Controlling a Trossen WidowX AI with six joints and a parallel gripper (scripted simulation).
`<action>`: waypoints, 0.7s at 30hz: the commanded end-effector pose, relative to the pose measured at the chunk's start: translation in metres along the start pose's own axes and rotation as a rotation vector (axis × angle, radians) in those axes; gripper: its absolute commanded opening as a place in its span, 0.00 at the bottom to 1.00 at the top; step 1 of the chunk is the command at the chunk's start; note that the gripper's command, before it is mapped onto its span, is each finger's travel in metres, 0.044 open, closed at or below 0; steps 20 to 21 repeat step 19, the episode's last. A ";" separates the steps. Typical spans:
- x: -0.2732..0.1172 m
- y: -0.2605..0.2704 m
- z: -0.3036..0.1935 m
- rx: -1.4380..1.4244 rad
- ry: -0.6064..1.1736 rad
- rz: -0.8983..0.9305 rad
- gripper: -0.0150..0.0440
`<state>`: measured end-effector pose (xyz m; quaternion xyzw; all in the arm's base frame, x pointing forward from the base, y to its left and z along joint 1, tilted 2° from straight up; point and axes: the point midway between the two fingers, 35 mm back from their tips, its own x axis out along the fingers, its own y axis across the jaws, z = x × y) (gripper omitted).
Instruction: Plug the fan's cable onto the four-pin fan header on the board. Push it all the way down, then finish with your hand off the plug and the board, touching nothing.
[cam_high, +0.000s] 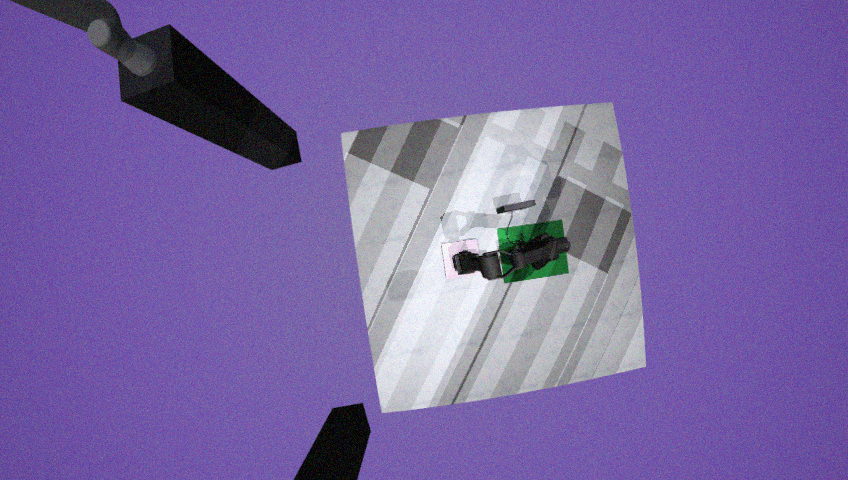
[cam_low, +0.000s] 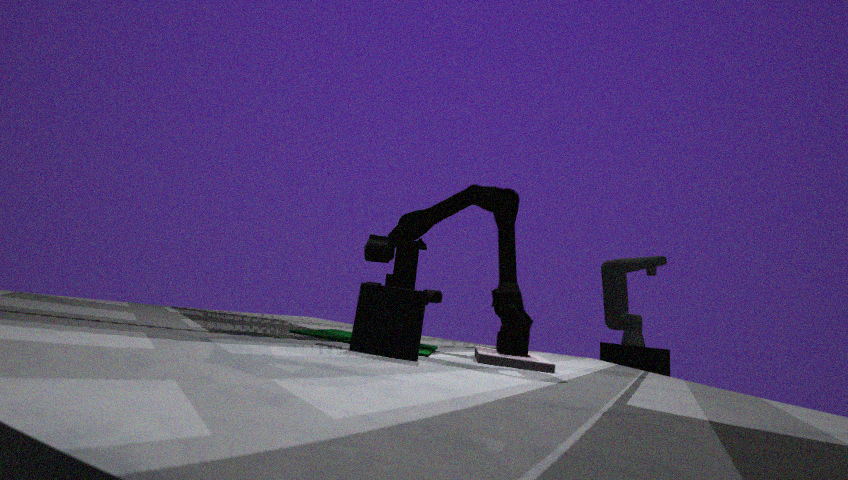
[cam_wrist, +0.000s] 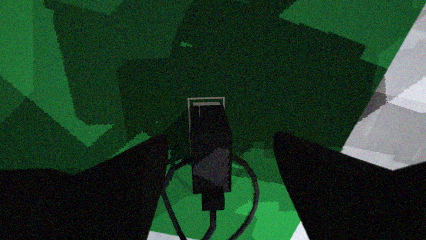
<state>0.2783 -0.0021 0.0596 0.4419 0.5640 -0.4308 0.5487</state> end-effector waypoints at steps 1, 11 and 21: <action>-0.037 0.002 0.001 0.001 -0.006 0.027 0.69; -0.040 0.013 0.076 0.001 -0.014 0.028 0.69; -0.039 0.010 0.121 0.001 -0.018 0.027 0.69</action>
